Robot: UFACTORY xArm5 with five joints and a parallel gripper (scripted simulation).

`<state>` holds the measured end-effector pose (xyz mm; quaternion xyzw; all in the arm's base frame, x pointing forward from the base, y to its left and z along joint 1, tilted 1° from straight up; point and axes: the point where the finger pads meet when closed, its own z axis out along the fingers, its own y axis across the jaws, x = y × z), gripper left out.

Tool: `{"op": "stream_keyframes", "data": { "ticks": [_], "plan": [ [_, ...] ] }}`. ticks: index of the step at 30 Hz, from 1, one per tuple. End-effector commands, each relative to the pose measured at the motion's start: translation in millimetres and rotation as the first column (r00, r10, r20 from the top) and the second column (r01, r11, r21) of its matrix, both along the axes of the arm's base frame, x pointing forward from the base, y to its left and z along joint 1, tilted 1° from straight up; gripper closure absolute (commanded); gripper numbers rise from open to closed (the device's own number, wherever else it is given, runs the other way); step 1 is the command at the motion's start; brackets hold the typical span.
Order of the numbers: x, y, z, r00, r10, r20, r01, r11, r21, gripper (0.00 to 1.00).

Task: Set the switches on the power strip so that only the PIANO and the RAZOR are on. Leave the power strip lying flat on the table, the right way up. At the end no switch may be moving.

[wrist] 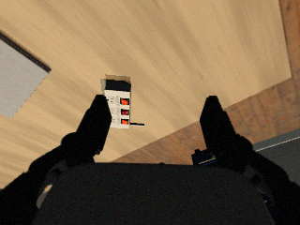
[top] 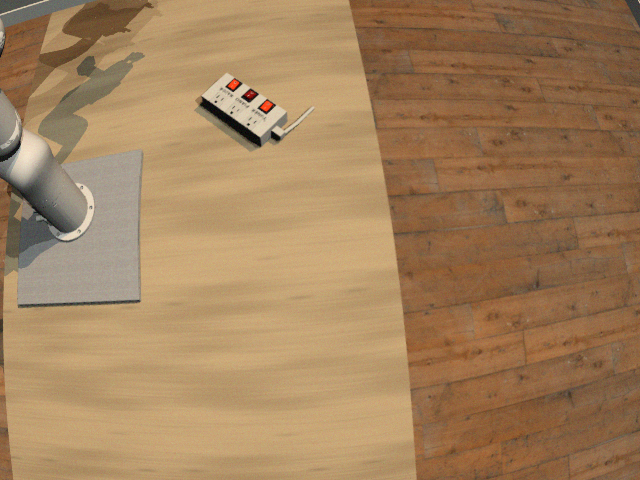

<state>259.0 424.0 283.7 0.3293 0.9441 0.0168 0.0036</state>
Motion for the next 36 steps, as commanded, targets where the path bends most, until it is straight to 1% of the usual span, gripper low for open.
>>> {"op": "stream_keyframes", "data": {
  "ticks": [1,21,25,29,30,31,34,36],
  "plan": [
    [0.4,0.6,1.8,1.000,0.000,0.002,0.000,1.000,0.004,0.00],
    [1.8,-0.7,0.6,1.000,0.009,0.001,-0.009,1.000,0.002,0.00],
    [10.1,-8.8,-6.1,0.998,0.061,-0.004,-0.061,0.998,-0.010,0.00],
    [27.2,-27.3,-20.6,0.985,0.174,-0.021,-0.174,0.984,-0.032,0.00],
    [27.2,-27.3,-20.6,0.985,0.174,-0.021,-0.174,0.984,-0.032,0.00],
    [32.6,-33.7,-25.4,0.977,0.211,-0.028,-0.212,0.977,-0.038,0.00],
    [32.6,-33.7,-25.4,0.977,0.211,-0.028,-0.212,0.977,-0.038,0.00],
    [44.4,-48.7,-36.3,0.955,0.294,-0.047,-0.296,0.954,-0.049,0.00]
  ]
}}
